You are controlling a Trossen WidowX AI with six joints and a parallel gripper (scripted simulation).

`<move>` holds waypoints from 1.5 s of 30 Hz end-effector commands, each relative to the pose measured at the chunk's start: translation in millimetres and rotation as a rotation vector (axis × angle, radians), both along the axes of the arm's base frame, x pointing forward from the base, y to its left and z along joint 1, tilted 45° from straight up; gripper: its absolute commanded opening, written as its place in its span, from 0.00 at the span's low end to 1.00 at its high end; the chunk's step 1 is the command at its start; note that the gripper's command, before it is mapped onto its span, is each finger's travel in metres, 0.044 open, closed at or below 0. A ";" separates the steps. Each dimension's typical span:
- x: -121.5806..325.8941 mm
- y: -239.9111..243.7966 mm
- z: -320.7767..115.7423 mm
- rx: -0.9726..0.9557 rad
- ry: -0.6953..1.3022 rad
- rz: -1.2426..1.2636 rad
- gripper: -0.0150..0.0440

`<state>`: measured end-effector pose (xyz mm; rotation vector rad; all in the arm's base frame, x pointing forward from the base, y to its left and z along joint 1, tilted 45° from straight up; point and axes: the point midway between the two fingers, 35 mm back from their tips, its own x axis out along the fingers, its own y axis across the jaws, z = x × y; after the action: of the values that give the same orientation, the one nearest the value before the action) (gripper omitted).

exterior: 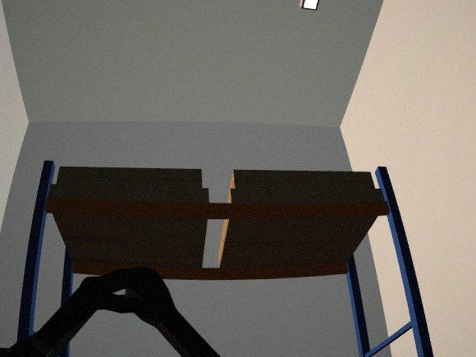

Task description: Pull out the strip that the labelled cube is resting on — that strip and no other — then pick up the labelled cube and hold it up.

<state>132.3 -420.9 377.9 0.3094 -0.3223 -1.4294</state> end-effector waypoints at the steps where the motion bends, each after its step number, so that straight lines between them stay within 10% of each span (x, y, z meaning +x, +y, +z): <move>1: 66.2 32.5 -16.5 0.030 0.052 0.161 0.93; 24: 250.6 288.1 -168.5 0.091 0.604 0.738 0.93; 45: 168.8 550.7 -277.8 -0.534 1.298 1.190 0.93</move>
<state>319.3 113.6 110.3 -0.6646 0.5136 -0.1793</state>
